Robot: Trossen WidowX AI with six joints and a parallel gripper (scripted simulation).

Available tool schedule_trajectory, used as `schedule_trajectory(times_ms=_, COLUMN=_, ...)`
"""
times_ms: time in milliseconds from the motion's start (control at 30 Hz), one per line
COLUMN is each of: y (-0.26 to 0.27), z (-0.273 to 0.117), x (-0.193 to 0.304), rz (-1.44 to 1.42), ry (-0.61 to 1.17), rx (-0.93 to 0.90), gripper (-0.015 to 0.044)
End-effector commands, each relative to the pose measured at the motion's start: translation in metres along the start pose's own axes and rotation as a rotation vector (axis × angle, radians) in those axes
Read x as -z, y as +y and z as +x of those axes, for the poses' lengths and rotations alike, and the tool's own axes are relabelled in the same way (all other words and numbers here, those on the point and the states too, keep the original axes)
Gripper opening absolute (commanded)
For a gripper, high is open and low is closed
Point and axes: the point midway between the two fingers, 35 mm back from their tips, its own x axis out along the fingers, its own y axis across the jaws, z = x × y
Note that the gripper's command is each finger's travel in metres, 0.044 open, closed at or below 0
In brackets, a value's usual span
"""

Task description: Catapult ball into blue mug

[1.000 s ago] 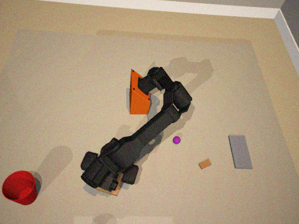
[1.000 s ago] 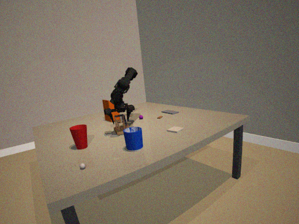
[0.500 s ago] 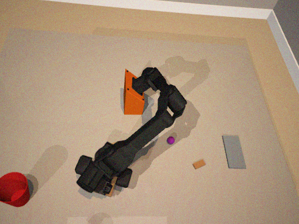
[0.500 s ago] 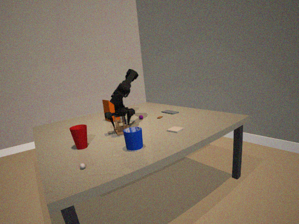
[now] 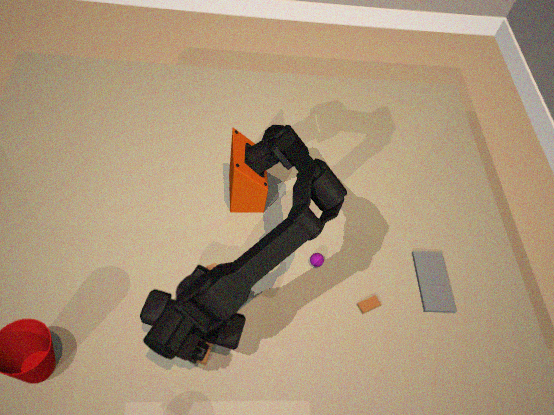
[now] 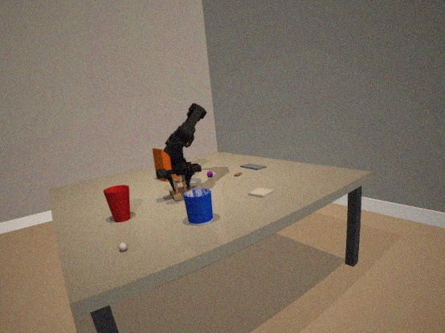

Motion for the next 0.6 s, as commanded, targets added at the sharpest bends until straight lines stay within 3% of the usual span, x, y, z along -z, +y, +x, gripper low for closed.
schedule_trajectory(times_ms=0, y=0.000, z=-0.001, x=0.000, rz=0.000, ry=-0.001, rx=0.000, gripper=0.0177)
schedule_trajectory(times_ms=233, y=0.000, z=-0.001, x=0.000, rz=0.000, ry=-0.001, rx=0.000, gripper=0.0111)
schedule_trajectory(times_ms=367, y=0.000, z=-0.039, x=-0.001, rz=0.000, ry=-0.001, rx=0.001, gripper=0.0006)
schedule_trajectory(times_ms=567, y=0.000, z=-0.049, x=-0.001, rz=0.003, ry=-0.001, rx=-0.001, gripper=0.0000)
